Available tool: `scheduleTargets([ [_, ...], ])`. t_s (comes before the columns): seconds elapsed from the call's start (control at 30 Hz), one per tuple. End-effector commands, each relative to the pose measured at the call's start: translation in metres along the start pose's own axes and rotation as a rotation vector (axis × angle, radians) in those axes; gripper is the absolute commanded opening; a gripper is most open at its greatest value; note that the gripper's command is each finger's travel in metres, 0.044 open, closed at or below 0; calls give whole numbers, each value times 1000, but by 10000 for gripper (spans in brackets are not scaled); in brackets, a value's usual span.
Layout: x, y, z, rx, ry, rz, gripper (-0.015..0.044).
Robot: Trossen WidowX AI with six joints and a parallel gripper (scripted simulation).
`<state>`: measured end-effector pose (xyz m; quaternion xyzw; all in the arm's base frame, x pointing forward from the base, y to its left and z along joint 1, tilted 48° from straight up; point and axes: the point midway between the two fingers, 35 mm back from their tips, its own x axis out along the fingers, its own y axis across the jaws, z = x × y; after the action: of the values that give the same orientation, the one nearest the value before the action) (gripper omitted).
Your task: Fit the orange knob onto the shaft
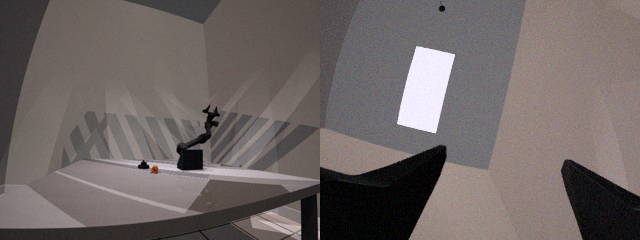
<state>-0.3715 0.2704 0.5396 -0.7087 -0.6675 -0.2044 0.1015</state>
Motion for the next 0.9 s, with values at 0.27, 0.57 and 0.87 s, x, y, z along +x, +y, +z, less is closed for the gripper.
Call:
scheduleTargets([
  [0.27, -9, 96, -91, 364, 199, 31, 440],
  [0.57, -43, 243, -171, 798, 450, 94, 440],
  [0.87, -79, 407, -186, 1217, 688, 215, 440],
])
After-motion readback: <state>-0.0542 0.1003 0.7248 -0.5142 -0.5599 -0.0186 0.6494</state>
